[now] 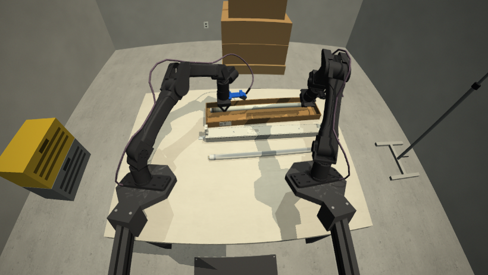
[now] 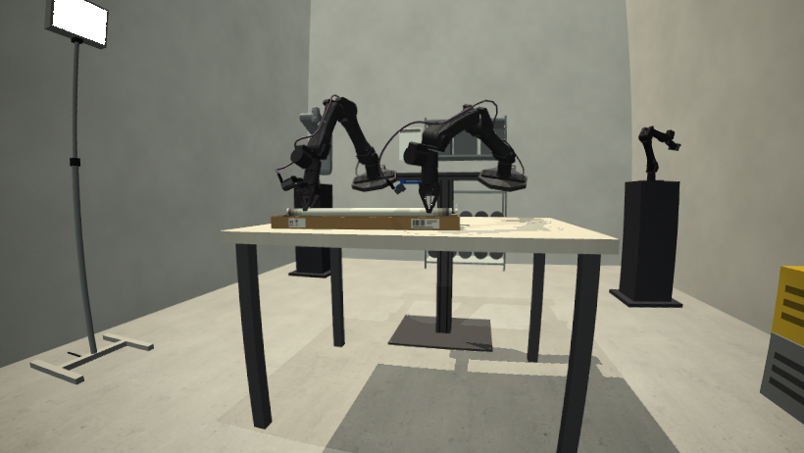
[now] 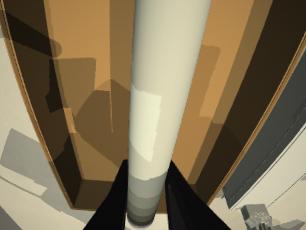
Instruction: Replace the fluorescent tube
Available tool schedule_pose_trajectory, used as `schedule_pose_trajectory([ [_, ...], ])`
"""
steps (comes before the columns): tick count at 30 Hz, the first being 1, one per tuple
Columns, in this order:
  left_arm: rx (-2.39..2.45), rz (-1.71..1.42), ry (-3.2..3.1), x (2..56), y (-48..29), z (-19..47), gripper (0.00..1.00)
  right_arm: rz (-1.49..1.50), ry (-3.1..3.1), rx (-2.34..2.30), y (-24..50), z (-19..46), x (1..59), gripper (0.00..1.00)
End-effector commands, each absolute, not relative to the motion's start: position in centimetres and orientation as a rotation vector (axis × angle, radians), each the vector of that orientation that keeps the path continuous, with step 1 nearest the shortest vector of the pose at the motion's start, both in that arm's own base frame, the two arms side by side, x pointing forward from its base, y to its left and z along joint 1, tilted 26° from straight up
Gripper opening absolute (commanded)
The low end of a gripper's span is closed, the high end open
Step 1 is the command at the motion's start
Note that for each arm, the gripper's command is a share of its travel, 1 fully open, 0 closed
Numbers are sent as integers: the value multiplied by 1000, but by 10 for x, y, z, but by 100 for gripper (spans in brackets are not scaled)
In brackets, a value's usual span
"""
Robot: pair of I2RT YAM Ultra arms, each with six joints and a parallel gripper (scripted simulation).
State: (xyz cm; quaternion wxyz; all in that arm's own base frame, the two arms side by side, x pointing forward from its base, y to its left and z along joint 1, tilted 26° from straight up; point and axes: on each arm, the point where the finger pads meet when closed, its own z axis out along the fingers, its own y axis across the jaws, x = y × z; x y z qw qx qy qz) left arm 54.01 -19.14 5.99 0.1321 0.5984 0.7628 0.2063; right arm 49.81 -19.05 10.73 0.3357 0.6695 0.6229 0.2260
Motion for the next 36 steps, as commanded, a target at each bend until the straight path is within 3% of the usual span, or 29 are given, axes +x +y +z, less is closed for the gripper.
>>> schedule_pose_trajectory([
  [1, 1706, 592, 2177, 549, -194, 72, 11, 622, 1599, 1687, -190, 123, 510, 11],
  [4, 1746, 579, 2203, 541, -197, 50, 11, 604, 1596, 1701, -195, 115, 510, 11],
  [10, 1693, 591, 2149, 550, -202, 82, 11, 623, 1582, 1672, -193, 130, 515, 11],
  [12, 1705, 593, 2179, 557, -193, 59, 11, 611, 1585, 1698, -199, 113, 516, 11],
  [36, 1702, 595, 2159, 565, -196, 48, 11, 610, 1582, 1680, -198, 100, 528, 11],
])
